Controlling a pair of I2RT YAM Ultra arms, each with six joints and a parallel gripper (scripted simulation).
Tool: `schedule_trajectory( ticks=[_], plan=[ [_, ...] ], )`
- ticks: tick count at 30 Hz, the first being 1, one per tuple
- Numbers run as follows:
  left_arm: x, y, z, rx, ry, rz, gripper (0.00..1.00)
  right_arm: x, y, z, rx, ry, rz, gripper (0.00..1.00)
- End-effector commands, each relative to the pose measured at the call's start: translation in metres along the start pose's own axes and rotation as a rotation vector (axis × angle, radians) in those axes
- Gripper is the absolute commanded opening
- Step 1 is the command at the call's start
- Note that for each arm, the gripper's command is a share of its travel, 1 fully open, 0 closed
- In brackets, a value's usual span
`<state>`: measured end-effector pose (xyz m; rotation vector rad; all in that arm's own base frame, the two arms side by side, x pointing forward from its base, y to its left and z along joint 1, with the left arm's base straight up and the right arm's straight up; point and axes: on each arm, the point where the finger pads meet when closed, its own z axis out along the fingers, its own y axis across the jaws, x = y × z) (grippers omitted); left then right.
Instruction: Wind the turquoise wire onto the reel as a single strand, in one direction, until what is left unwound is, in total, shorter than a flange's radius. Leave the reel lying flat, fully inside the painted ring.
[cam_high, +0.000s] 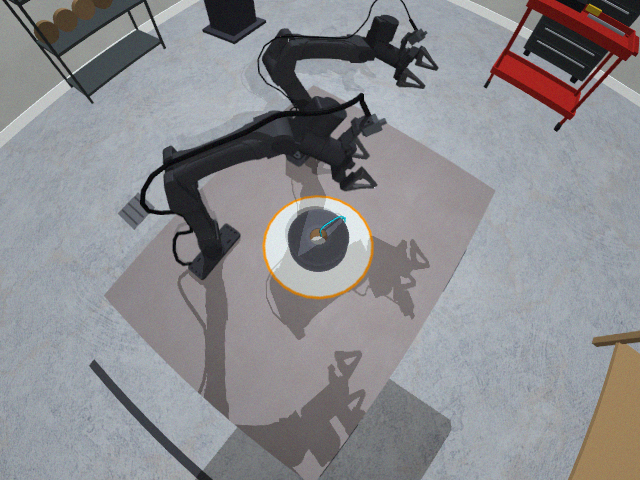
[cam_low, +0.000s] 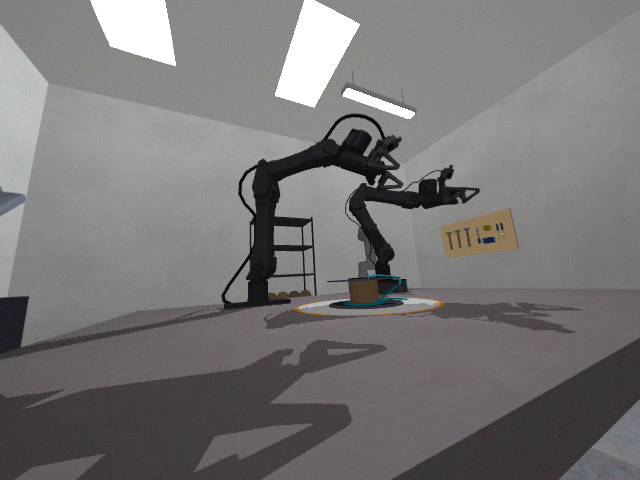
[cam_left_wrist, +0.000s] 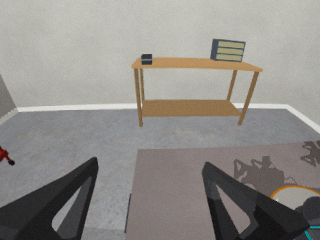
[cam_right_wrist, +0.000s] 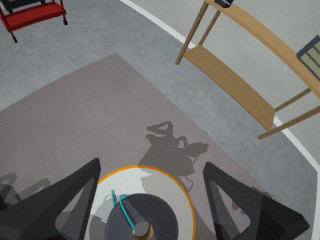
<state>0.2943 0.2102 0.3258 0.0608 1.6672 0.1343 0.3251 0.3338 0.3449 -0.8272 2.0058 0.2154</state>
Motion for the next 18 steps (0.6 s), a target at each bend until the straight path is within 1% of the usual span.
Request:
schedule_trajectory(
  ticks=[1, 18],
  plan=[
    [-0.007, -0.0001, -0.0011, -0.002, -0.012, 0.017, 1.0, -0.0085, -0.0024, -0.0072, 0.002, -0.029, 0.009, 1.0],
    [-0.0076, 0.0031, -0.0014, -0.02, -0.009, 0.014, 1.0, -0.0092, -0.002, -0.0089, -0.003, -0.04, 0.012, 1.0]
  ],
)
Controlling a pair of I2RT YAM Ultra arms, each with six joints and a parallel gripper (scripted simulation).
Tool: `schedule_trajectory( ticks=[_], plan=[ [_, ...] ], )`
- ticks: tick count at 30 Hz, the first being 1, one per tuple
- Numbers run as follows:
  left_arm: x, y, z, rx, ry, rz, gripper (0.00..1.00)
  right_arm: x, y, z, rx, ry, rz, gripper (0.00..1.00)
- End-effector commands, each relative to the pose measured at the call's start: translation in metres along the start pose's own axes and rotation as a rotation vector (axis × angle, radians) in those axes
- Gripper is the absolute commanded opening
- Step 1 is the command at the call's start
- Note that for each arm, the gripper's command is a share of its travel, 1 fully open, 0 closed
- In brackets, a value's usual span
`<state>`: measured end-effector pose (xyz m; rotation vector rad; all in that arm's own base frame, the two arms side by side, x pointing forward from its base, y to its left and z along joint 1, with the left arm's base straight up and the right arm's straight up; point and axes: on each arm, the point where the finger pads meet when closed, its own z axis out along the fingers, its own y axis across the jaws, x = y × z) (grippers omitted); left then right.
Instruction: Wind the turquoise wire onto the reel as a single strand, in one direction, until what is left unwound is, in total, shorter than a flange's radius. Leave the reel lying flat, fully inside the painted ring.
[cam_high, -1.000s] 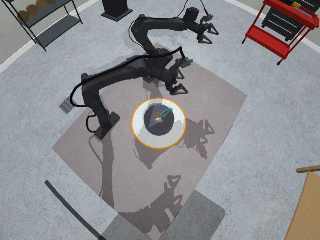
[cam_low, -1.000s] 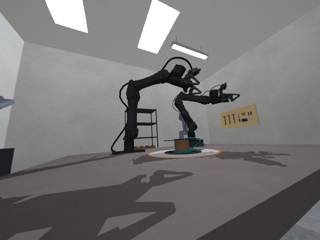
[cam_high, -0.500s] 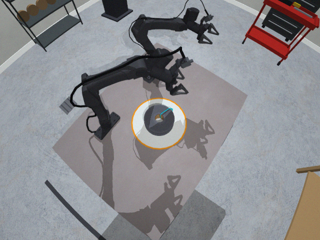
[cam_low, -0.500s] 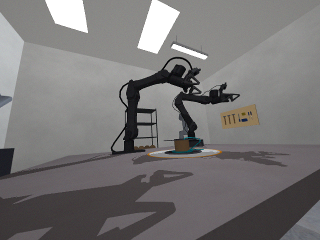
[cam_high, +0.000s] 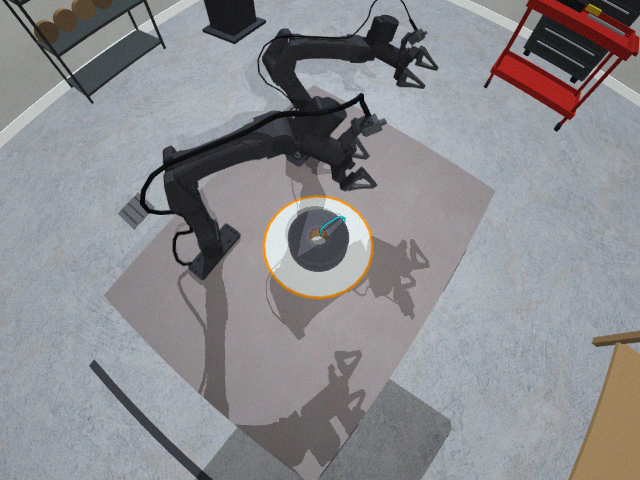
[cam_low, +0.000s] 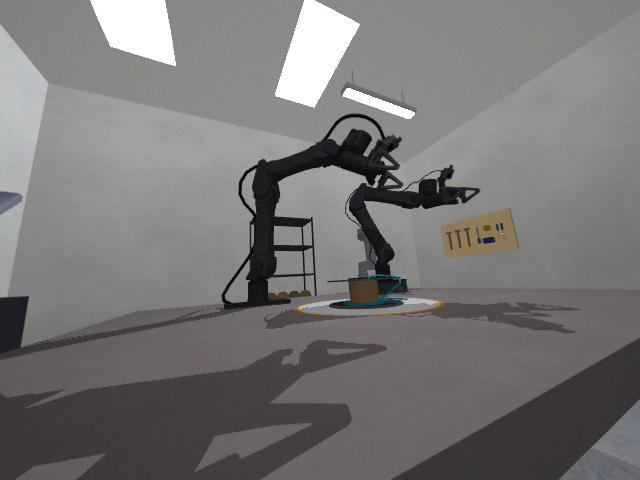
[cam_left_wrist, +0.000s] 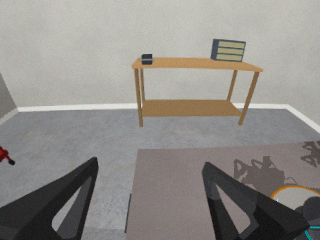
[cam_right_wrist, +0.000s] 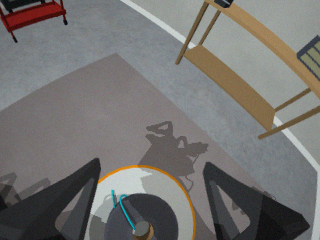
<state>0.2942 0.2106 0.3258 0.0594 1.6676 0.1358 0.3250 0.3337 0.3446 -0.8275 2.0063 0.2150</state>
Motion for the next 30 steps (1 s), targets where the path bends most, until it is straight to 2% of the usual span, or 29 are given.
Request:
schedule_trajectory(
  ticks=[1, 7, 13, 15, 30],
  plan=[
    [-0.008, 0.004, -0.002, -0.026, -0.008, 0.013, 1.0, -0.01, -0.002, -0.01, -0.005, -0.045, 0.013, 1.0],
    [-0.011, 0.017, -0.004, -0.1, 0.003, 0.001, 1.0, -0.012, 0.0, -0.016, -0.024, -0.089, 0.026, 1.0],
    [-0.016, 0.038, -0.01, -0.23, 0.017, -0.02, 1.0, -0.015, 0.003, -0.028, -0.057, -0.165, 0.045, 1.0],
    [-0.016, 0.038, -0.01, -0.23, 0.017, -0.02, 1.0, -0.015, 0.003, -0.028, -0.057, -0.165, 0.045, 1.0],
    [-0.038, 0.101, -0.054, -0.673, 0.017, -0.101, 1.0, -0.015, 0.012, -0.075, -0.169, -0.427, 0.09, 1.0]
  ],
)
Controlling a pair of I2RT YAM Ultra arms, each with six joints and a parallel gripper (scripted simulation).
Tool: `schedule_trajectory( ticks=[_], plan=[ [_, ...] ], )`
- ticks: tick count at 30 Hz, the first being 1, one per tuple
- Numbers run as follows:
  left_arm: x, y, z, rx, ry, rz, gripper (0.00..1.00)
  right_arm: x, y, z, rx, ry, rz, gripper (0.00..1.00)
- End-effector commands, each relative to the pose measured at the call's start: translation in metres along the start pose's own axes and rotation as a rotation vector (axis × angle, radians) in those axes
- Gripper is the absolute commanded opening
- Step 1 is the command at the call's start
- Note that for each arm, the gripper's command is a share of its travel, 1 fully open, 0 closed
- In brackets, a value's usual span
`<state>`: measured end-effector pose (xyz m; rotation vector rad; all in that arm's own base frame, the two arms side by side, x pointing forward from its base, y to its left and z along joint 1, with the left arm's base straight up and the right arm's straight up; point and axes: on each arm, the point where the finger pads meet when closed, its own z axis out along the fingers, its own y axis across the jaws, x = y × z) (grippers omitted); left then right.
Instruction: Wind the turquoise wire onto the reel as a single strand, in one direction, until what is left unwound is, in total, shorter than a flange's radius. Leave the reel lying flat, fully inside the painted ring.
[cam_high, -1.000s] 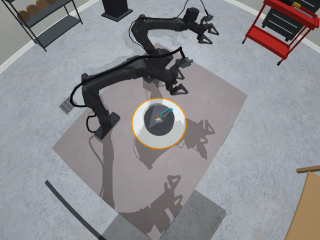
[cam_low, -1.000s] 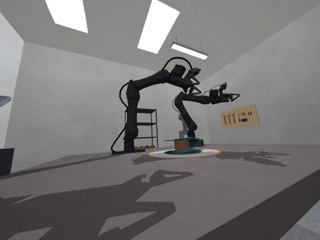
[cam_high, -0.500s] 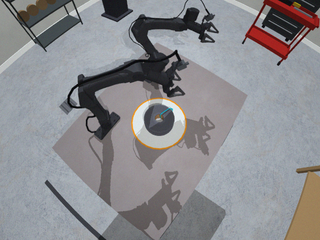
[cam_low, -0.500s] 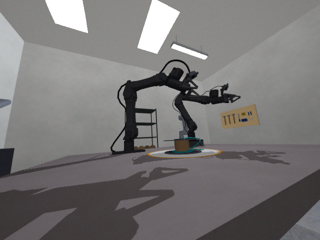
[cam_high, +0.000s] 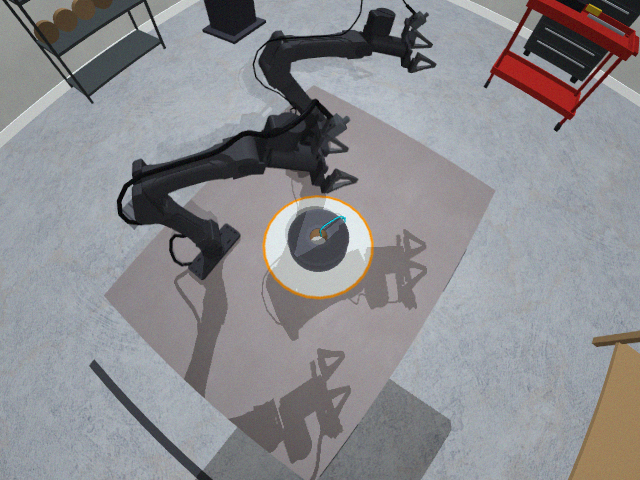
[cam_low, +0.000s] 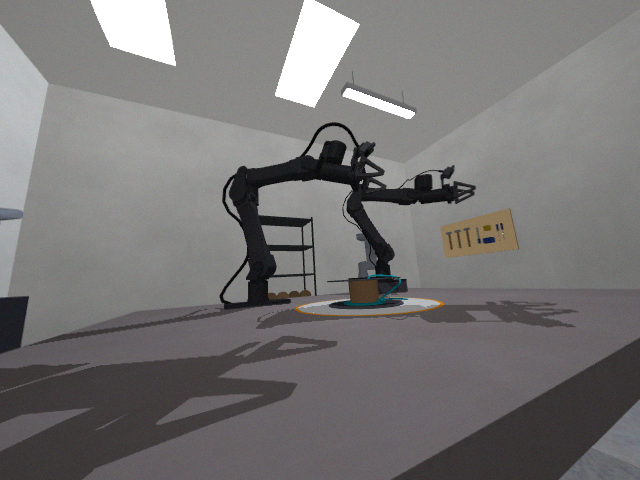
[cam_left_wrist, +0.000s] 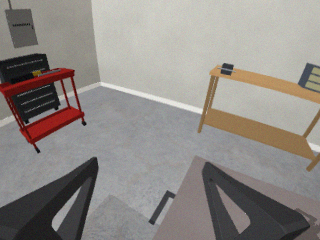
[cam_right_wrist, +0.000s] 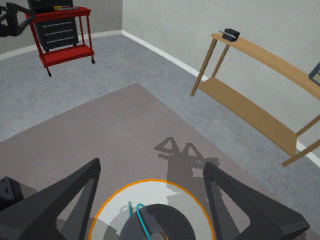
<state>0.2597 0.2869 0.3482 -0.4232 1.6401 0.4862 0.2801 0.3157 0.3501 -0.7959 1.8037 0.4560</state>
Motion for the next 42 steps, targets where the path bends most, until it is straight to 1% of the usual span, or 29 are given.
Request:
schedule_trajectory(
  ticks=[1, 2, 7, 11, 17, 25, 36, 42],
  plan=[
    [-0.03, 0.026, -0.01, -0.155, -0.043, -0.011, 1.0, -0.042, 0.004, -0.023, -0.039, -0.19, 0.033, 1.0],
    [-0.03, 0.026, -0.01, -0.155, -0.043, -0.011, 1.0, -0.042, 0.004, -0.023, -0.039, -0.19, 0.033, 1.0],
    [-0.038, 0.048, -0.02, -0.284, -0.056, -0.043, 1.0, -0.041, 0.008, -0.038, -0.072, -0.267, 0.04, 1.0],
    [-0.044, 0.06, -0.028, -0.365, -0.066, -0.065, 1.0, -0.041, 0.011, -0.048, -0.093, -0.316, 0.042, 1.0],
    [-0.049, 0.072, -0.036, -0.44, -0.077, -0.085, 1.0, -0.039, 0.013, -0.057, -0.113, -0.361, 0.044, 1.0],
    [-0.05, 0.076, -0.039, -0.465, -0.082, -0.092, 1.0, -0.039, 0.014, -0.06, -0.119, -0.376, 0.044, 1.0],
    [-0.051, 0.073, -0.037, -0.458, -0.082, -0.092, 1.0, -0.039, 0.011, -0.06, -0.112, -0.377, 0.045, 1.0],
    [-0.053, 0.055, -0.029, -0.406, -0.084, -0.089, 1.0, -0.038, -0.006, -0.058, -0.069, -0.375, 0.054, 1.0]
  ],
)
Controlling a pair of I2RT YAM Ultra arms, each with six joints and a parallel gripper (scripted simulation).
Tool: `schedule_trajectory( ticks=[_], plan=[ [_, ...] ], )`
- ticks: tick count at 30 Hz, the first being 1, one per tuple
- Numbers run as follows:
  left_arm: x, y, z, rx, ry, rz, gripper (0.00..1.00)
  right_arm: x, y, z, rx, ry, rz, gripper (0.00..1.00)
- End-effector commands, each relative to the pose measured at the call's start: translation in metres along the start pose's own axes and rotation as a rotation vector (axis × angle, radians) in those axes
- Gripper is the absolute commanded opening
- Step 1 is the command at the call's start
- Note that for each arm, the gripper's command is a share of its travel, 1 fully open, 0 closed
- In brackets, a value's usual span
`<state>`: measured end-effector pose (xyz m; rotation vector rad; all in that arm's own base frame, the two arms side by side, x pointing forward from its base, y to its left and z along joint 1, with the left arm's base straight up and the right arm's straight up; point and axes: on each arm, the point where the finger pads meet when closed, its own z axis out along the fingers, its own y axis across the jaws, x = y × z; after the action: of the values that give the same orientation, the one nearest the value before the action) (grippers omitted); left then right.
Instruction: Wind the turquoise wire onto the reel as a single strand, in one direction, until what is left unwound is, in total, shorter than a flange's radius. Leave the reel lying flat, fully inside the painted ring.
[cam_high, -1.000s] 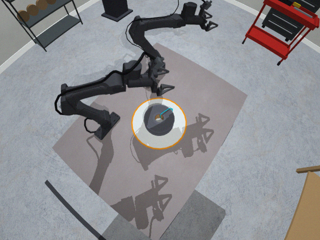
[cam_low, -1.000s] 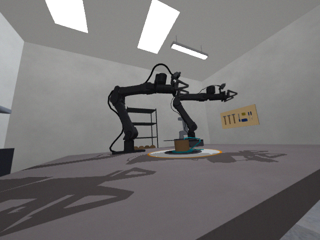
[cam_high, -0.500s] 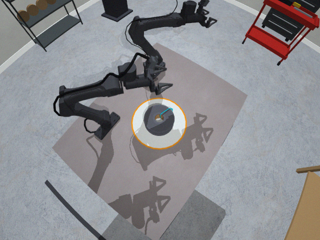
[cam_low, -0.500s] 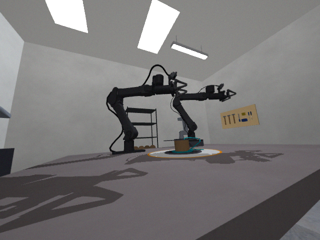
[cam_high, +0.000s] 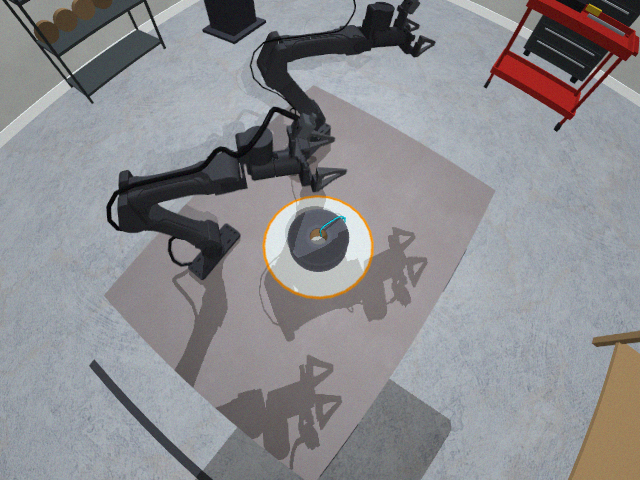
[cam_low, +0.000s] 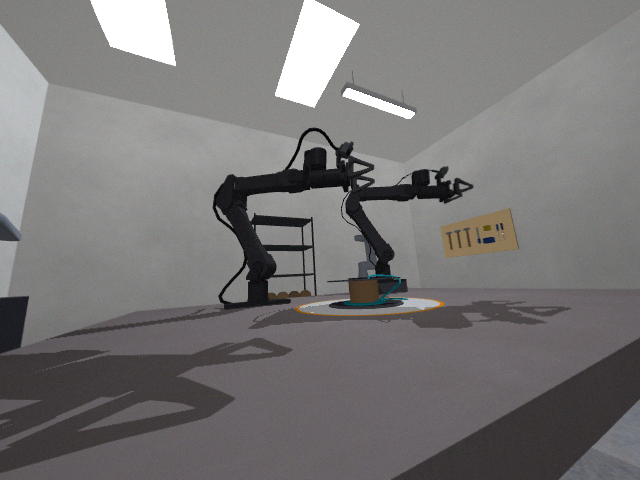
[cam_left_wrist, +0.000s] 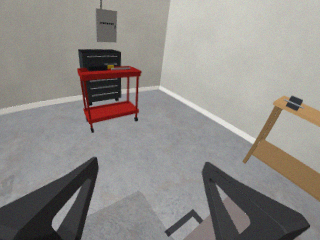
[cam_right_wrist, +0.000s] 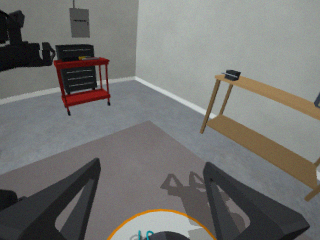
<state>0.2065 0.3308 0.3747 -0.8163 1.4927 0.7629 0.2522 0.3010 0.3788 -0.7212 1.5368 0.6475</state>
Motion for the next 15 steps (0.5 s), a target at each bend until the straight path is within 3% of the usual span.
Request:
schedule_trajectory(
  ticks=[1, 9, 11, 15],
  plan=[
    [-0.032, -0.017, -0.011, 0.039, -0.074, -0.002, 1.0, -0.027, -0.015, -0.014, 0.036, -0.086, 0.012, 1.0],
    [-0.031, -0.082, -0.019, 0.209, -0.074, 0.004, 1.0, -0.026, -0.071, -0.02, 0.183, -0.085, 0.018, 1.0],
    [-0.031, -0.082, -0.019, 0.209, -0.074, 0.004, 1.0, -0.026, -0.071, -0.02, 0.183, -0.085, 0.018, 1.0],
    [-0.031, -0.124, -0.03, 0.325, -0.074, 0.009, 1.0, -0.025, -0.108, -0.028, 0.282, -0.084, 0.022, 1.0]
  ],
)
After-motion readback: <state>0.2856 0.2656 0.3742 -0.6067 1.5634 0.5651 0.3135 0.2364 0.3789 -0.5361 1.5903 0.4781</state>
